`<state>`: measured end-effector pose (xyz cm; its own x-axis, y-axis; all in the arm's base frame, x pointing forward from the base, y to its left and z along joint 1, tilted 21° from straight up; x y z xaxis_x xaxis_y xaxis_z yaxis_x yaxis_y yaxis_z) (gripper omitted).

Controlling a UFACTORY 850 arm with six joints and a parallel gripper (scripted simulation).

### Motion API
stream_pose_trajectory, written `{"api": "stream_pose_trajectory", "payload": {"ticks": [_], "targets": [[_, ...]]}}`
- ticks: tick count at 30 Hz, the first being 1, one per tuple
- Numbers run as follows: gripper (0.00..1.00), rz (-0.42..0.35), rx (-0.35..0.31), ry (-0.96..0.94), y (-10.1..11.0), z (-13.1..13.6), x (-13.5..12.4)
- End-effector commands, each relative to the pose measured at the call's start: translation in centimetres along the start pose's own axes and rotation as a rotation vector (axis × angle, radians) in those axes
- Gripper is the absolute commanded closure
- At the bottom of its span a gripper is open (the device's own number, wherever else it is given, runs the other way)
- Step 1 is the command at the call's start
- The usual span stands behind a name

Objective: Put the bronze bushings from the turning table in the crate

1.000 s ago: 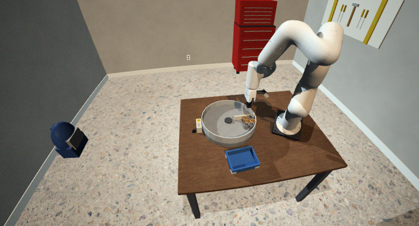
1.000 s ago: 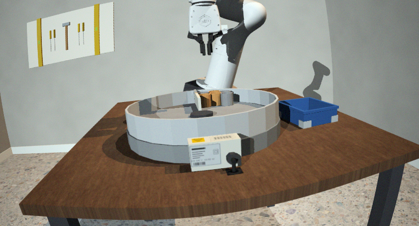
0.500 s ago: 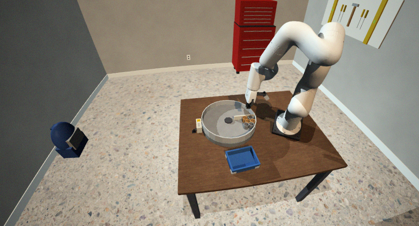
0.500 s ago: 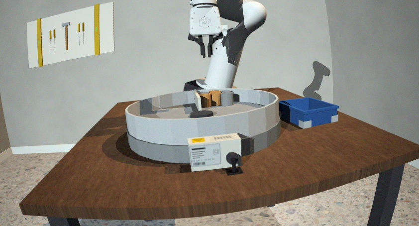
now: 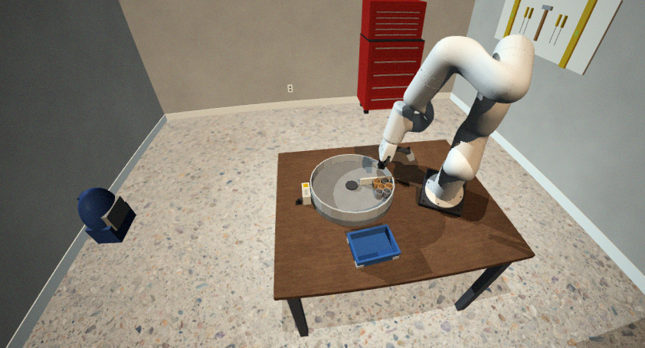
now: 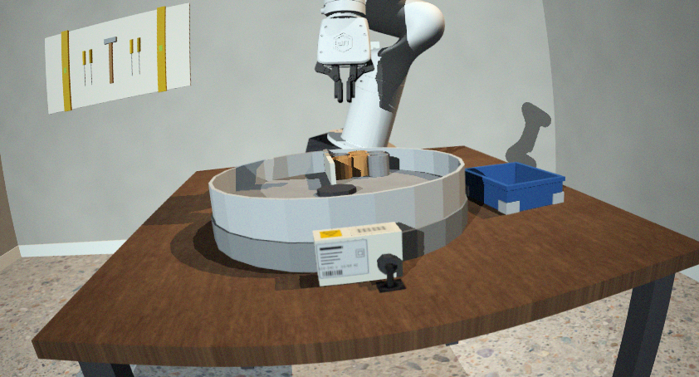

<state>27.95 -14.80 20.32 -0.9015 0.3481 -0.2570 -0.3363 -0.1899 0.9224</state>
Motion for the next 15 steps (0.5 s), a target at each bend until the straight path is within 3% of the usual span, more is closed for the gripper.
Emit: {"api": "stream_pose_trajectory", "payload": {"ticks": [1,15], "targets": [[0.90,-0.064,0.009,-0.048,-0.6,0.2,0.0],[0.90,-0.162,0.041,-0.159,-2.1,0.4,0.3]]}}
Point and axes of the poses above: the point where the finger pads meet when closed, its own y axis back along the fingers, its own z axis across the jaws, x = y × z, the point moved 3 cm from there along y, back along the fingers, and after that the axes turned 2 degrees about -y, right-handed, at the moved point
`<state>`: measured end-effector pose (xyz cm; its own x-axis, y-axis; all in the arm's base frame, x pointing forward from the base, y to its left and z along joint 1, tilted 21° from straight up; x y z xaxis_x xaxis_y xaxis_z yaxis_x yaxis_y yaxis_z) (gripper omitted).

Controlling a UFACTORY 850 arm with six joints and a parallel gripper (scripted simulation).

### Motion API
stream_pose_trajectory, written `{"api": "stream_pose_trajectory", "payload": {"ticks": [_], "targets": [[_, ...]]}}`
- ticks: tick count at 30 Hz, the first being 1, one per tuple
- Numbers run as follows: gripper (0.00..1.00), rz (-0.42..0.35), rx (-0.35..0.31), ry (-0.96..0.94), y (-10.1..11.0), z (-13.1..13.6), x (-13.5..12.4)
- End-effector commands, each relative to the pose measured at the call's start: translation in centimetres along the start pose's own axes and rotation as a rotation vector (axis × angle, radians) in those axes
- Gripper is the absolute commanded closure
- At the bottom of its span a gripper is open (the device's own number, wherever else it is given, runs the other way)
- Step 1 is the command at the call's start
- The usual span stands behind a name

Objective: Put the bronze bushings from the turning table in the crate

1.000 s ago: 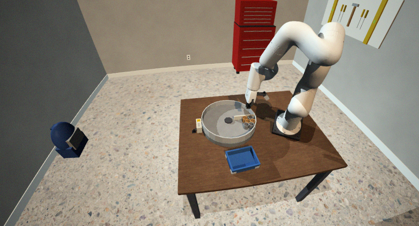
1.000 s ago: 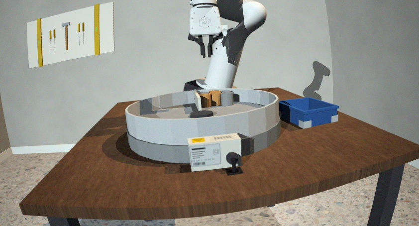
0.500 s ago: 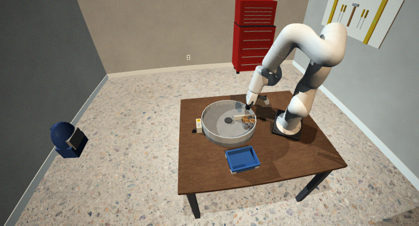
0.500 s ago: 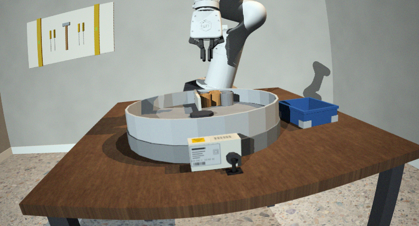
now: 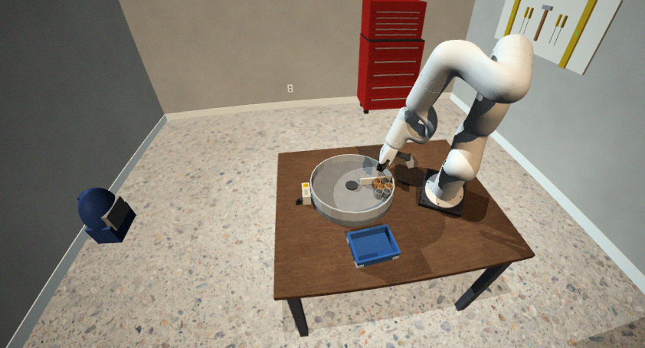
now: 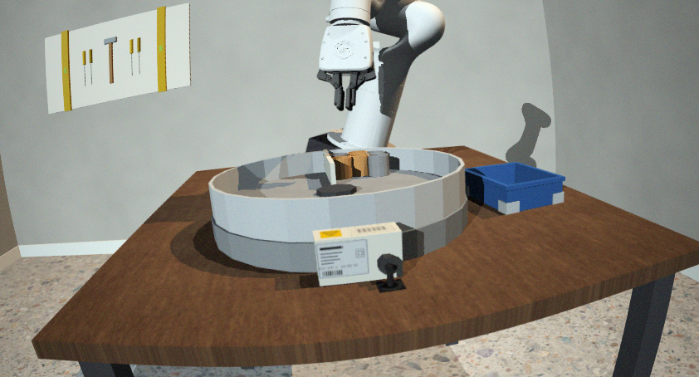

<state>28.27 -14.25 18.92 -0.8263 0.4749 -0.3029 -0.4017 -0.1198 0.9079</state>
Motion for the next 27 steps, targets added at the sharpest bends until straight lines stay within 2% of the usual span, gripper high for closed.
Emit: {"api": "stream_pose_trajectory", "payload": {"ticks": [1,27], "targets": [[0.90,-0.080,0.004,-0.044,-0.7,0.3,0.1],[0.90,-0.280,0.074,-0.278,-3.5,0.8,0.9]]}}
Point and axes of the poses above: the point where the finger pads meet when closed, its own y axis back along the fingers, its own z axis across the jaws, x = y × z, the point moved 3 cm from there along y, back along the fingers, and after that the axes turned 2 degrees about -y, right-handed, at the moved point
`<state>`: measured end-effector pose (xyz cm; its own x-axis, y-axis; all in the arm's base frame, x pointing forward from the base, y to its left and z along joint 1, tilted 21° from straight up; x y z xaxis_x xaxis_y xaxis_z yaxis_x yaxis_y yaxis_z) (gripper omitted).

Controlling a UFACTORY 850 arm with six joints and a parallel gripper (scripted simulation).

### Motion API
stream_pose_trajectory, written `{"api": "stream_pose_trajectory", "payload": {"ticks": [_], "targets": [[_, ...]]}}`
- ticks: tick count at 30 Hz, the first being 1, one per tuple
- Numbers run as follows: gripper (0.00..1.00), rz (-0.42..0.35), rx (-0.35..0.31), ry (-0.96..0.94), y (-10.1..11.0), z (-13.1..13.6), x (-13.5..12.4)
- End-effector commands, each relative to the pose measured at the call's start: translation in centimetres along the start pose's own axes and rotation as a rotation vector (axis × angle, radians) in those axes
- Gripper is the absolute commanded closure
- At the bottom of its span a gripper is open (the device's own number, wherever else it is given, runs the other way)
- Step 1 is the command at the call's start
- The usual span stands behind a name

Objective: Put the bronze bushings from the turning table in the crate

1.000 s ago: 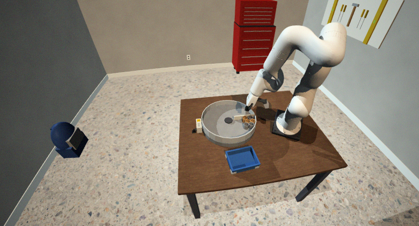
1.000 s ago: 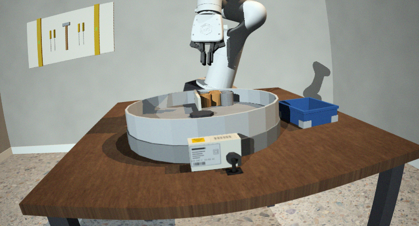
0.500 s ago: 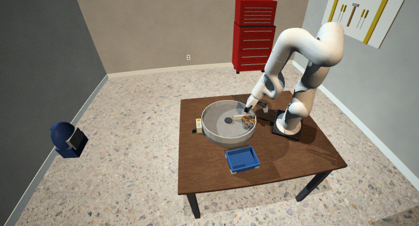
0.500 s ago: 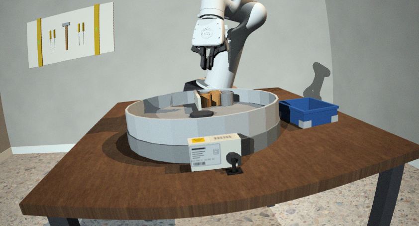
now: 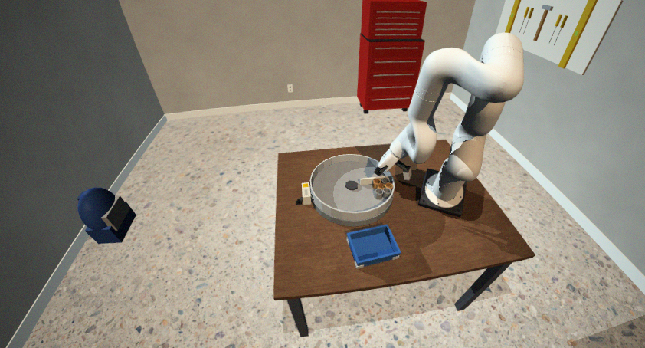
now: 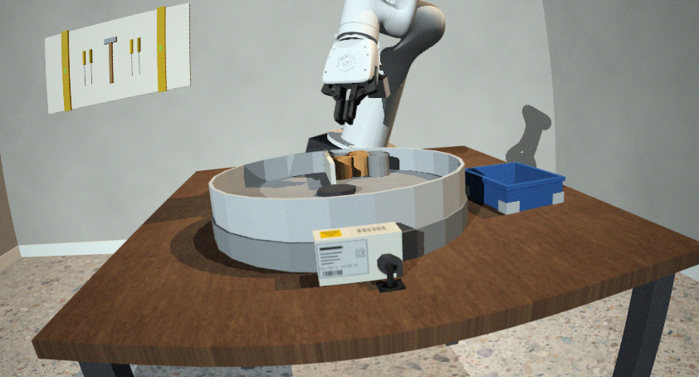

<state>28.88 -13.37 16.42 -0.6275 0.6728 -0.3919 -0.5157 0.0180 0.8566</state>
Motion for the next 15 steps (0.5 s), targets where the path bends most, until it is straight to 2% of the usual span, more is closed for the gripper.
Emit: {"api": "stream_pose_trajectory", "payload": {"ticks": [1,15], "targets": [[0.90,-0.100,0.027,-0.045,-0.8,0.5,0.5],[0.90,-0.198,0.064,-0.153,-2.0,0.6,1.1]]}}
Point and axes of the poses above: the point where the finger pads meet when closed, its own y axis back along the fingers, its own z axis across the jaws, x = y × z, the point moved 3 cm from there along y, back along the fingers, and after that the axes turned 2 degrees about -y, right-handed, at the moved point
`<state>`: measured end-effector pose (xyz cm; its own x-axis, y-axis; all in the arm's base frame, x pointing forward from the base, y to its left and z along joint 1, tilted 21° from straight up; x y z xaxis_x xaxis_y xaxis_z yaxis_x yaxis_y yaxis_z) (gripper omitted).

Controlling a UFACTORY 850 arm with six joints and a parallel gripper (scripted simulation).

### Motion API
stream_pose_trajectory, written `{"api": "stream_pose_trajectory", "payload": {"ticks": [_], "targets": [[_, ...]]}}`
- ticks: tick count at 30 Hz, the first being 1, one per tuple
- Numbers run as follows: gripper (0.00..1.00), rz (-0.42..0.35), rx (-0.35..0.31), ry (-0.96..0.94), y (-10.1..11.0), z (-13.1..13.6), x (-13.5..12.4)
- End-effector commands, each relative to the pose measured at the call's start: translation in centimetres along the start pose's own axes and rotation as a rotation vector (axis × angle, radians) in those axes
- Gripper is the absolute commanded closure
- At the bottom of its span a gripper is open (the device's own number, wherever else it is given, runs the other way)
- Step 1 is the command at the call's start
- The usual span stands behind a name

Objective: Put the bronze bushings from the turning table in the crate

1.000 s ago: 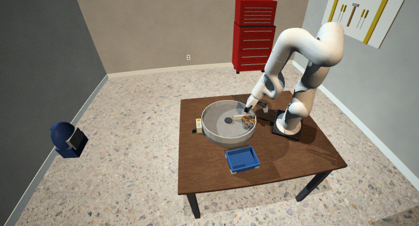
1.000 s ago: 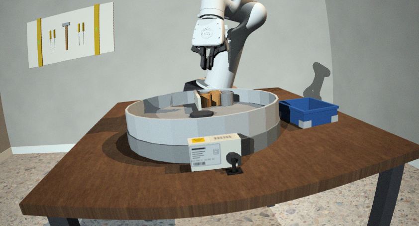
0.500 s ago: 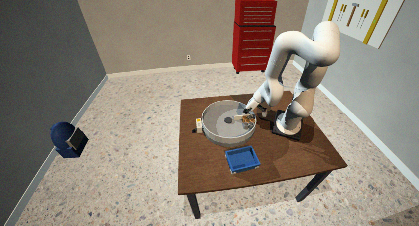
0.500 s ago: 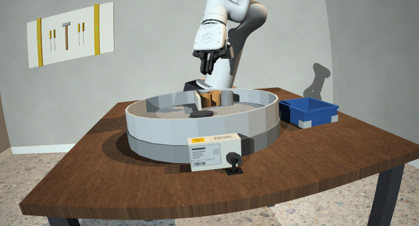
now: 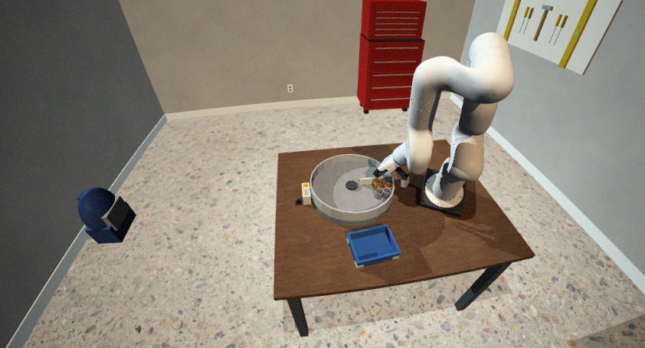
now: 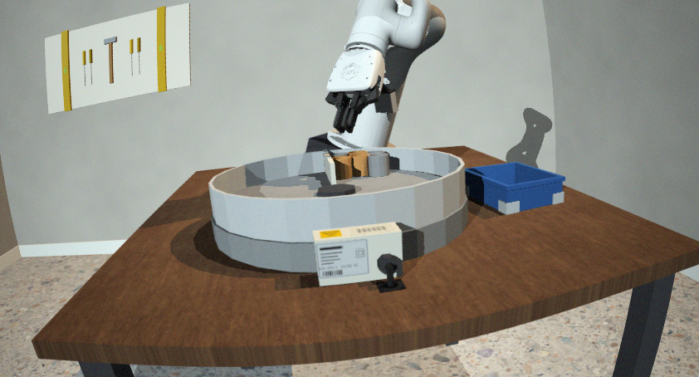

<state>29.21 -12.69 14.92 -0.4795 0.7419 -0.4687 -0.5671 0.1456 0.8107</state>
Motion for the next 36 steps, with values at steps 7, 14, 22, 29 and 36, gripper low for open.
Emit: {"api": "stream_pose_trajectory", "payload": {"ticks": [7,14,22,29,36], "targets": [[0.90,-0.084,0.032,-0.062,-0.74,0.36,0.51],[0.90,-0.101,0.040,-0.077,-0.87,0.29,0.61],[0.90,-0.105,0.042,-0.080,-0.89,0.27,0.63],[0.90,-0.105,0.042,-0.080,-0.90,0.27,0.63],[0.90,-0.105,0.042,-0.080,-0.90,0.31,0.62]]}}
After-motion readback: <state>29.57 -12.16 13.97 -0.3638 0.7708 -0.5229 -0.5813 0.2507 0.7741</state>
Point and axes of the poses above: the point where the finger pads meet when closed, its own y axis back along the fingers, its own z axis across the jaws, x = y × z, the point moved 3 cm from there along y, back along the fingers, and after that the axes turned 2 degrees about -y, right-handed, at the moved point
